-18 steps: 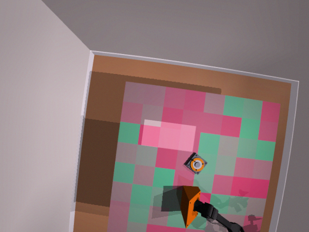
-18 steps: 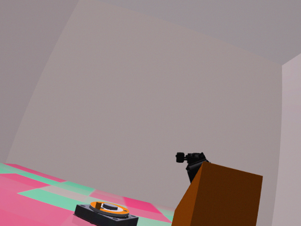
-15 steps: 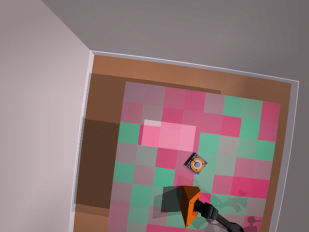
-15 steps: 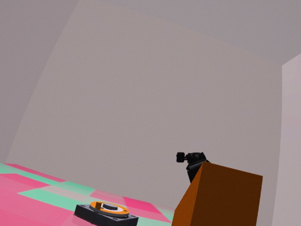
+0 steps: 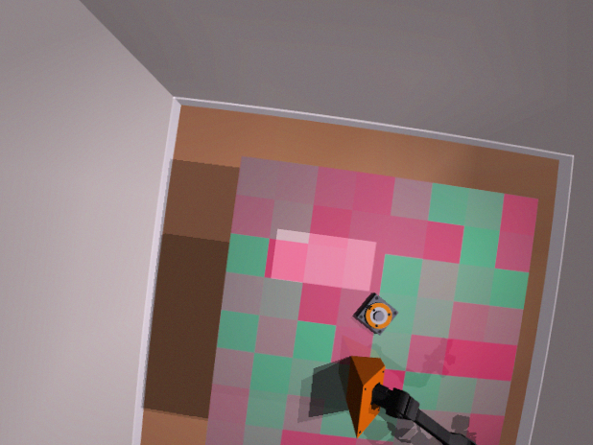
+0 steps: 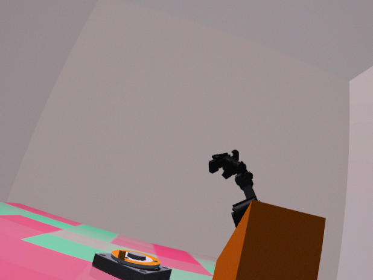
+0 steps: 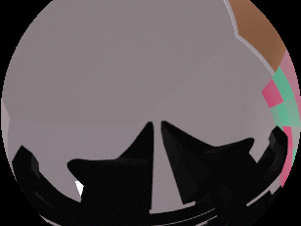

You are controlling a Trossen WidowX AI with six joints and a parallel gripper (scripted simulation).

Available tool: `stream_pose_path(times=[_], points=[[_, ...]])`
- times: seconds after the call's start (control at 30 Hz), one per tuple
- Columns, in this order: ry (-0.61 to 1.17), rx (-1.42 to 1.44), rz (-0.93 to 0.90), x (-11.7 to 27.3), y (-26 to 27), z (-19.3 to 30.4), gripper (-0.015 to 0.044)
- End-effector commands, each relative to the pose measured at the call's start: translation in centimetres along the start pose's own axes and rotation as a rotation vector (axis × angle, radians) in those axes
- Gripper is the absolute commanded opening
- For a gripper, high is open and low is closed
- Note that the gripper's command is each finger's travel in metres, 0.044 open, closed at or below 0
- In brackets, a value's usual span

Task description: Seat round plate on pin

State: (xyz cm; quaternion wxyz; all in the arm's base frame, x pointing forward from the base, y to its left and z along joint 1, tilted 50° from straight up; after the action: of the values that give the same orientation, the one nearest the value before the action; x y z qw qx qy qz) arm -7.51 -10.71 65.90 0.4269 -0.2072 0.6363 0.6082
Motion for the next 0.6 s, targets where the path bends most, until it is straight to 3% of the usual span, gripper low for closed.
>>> stream_pose_path(times=[0.0, 0.43, 0.57], points=[[0.112, 0.102, 0.092, -1.7, -2.9, 5.3, 0.0000], [0.403, 0.431, 0.373, -3.3, -14.0, 18.6, 0.0000], [0.410, 0.526, 0.486, -3.6, -18.5, 21.1, 0.0000]])
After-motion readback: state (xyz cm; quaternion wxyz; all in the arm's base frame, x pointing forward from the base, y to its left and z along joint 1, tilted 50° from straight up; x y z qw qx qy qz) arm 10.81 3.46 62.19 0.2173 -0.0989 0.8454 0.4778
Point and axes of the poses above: the point midway between the two fingers, 35 mm back from their tips, its own x axis back along the fingers, its own y axis across the jaws, z = x × y, the point moved 9 cm from there along x, back along the fingers, and after that the axes turned 11 degrees about -x, right-handed, at the moved point
